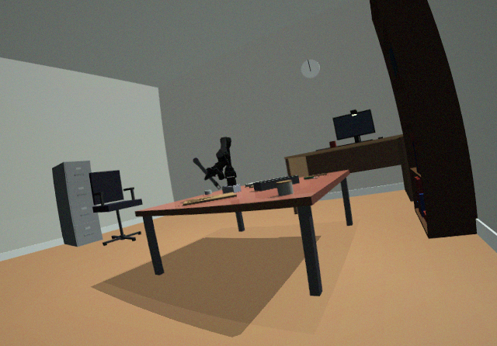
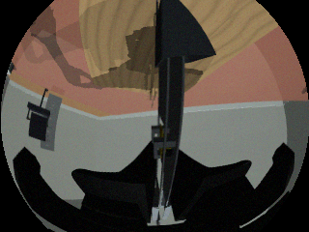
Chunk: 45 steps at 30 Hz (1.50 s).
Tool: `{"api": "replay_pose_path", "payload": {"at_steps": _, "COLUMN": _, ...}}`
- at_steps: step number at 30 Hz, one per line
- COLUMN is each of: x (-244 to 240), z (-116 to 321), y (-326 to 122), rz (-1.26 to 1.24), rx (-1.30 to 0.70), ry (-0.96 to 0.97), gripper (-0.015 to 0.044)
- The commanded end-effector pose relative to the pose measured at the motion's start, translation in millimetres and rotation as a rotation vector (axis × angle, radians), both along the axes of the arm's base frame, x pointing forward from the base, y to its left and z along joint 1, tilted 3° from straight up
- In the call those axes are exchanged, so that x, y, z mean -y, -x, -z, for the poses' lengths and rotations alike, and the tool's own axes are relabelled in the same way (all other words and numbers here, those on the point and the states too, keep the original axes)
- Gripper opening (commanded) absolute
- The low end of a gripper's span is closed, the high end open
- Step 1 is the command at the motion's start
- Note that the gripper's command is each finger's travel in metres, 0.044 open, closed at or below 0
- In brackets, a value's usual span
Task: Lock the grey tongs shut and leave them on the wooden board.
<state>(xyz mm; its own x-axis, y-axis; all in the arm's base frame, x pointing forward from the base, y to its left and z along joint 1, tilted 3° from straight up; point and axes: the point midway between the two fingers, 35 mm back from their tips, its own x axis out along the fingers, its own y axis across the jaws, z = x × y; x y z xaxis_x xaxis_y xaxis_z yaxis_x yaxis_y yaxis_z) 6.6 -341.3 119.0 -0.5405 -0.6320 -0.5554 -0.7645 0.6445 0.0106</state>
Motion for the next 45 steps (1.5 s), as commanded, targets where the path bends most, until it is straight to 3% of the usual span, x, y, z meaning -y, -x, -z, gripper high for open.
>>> {"api": "replay_pose_path", "payload": {"at_steps": 1, "x": 7.1, "z": -0.7, "y": 1.8, "rz": -0.010, "rx": 0.033, "ry": -0.059, "gripper": -0.0150}}
{"api": "replay_pose_path", "payload": {"at_steps": 29, "x": 11.6, "z": -8.0, "y": 18.7, "rz": -0.017, "rx": 0.437, "ry": -0.514, "gripper": -0.0150}}
{"api": "replay_pose_path", "payload": {"at_steps": 45, "x": -1.5, "z": -29.8, "y": 21.6, "rz": 0.009, "rx": 0.705, "ry": -0.682, "gripper": -0.0150}}
